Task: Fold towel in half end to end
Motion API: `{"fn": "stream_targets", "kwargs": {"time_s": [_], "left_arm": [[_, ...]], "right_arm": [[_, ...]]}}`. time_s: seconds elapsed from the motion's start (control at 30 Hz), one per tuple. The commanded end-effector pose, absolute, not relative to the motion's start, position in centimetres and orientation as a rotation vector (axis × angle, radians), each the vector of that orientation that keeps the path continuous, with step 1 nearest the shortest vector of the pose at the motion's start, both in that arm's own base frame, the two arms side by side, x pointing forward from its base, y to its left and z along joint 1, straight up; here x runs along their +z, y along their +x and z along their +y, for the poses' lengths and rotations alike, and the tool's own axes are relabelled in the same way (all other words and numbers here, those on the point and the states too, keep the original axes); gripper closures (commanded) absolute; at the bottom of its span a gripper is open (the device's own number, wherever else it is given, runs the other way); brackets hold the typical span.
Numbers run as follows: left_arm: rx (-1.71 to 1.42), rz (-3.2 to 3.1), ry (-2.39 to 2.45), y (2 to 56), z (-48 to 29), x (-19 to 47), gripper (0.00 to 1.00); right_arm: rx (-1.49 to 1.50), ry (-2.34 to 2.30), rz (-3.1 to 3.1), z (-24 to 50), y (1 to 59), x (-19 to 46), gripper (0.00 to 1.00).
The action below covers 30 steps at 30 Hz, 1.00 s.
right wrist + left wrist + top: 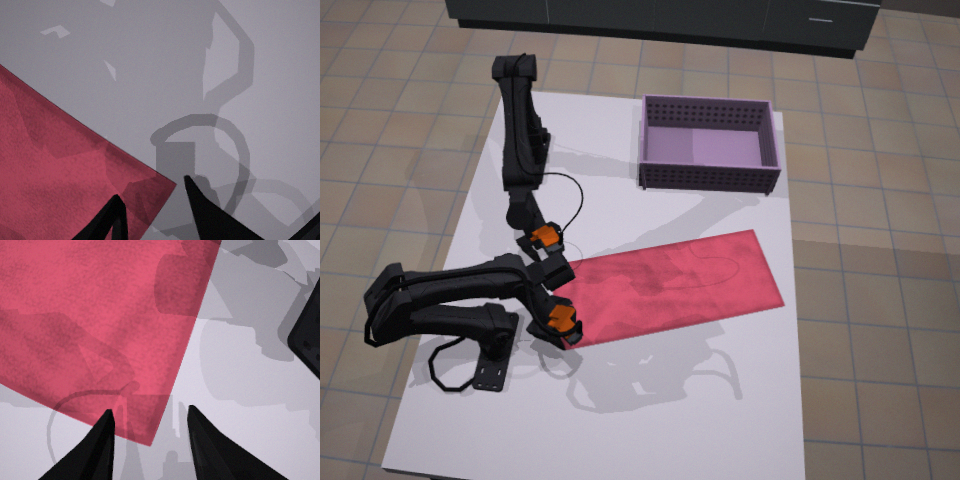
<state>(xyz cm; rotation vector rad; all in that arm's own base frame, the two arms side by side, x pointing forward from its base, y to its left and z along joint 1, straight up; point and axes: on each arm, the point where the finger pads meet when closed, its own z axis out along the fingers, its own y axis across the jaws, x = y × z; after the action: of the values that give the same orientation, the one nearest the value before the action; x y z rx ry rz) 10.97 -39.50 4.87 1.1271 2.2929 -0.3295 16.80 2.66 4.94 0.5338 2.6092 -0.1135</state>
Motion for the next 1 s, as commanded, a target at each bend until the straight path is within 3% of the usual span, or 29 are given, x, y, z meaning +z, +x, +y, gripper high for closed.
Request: {"fn": "stream_targets", "kwargs": {"time_s": [0.0, 0.47, 0.97], "left_arm": [[-0.357, 2.238, 1.158, 11.3, -40.4, 7.1, 0.66], [-0.335, 2.255, 1.159, 11.5, -40.6, 5.5, 0.66], [-0.296, 2.284, 1.19, 11.3, -39.0, 0.5, 0.66]], "right_arm": [[-0.088, 0.616, 2.564, 3.0, 17.3, 6.1, 0.66], [-0.077, 0.63, 2.541, 2.9, 18.0, 5.7, 0.66], [-0.119, 0.608, 2.586, 2.6, 16.4, 0.8, 0.66]]}}
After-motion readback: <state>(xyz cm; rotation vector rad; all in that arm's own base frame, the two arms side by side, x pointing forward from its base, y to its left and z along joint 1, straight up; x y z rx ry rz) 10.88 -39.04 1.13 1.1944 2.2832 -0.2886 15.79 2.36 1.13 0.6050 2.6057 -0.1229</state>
